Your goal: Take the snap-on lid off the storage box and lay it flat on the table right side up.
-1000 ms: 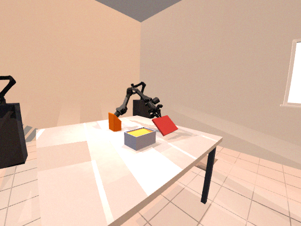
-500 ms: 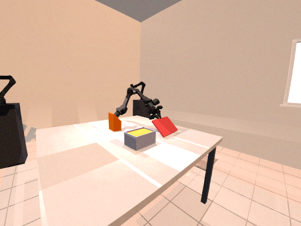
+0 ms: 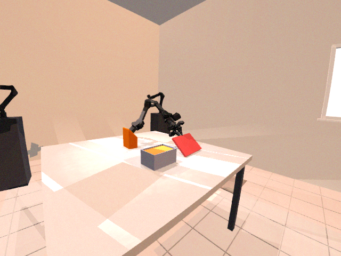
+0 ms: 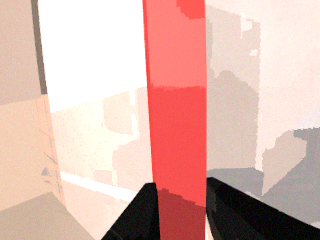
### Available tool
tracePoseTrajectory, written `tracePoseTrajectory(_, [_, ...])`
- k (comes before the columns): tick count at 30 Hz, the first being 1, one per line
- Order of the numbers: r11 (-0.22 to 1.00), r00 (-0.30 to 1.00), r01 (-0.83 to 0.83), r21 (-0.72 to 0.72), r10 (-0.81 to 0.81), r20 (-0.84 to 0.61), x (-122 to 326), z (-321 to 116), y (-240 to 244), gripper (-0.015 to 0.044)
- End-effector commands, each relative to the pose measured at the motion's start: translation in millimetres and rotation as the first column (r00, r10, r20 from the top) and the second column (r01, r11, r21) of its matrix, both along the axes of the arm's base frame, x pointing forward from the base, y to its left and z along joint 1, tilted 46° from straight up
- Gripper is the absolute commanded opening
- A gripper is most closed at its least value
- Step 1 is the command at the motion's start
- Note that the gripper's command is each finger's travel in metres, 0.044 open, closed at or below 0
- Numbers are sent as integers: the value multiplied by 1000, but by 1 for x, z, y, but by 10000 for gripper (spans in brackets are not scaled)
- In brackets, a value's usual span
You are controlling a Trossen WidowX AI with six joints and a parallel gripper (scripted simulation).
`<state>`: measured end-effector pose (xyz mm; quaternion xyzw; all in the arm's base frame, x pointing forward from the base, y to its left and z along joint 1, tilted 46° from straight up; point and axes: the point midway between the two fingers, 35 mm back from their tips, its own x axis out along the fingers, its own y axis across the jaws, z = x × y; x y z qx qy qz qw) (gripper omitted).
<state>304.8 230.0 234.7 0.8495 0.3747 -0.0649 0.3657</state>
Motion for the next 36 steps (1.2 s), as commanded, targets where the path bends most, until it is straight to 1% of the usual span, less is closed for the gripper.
tracePoseTrajectory(1, [1000,1000,9,1,-9,-6,1,-5,2,0])
tracePoseTrajectory(36, [1000,1000,9,2,-9,-6,-1,-24,22,0])
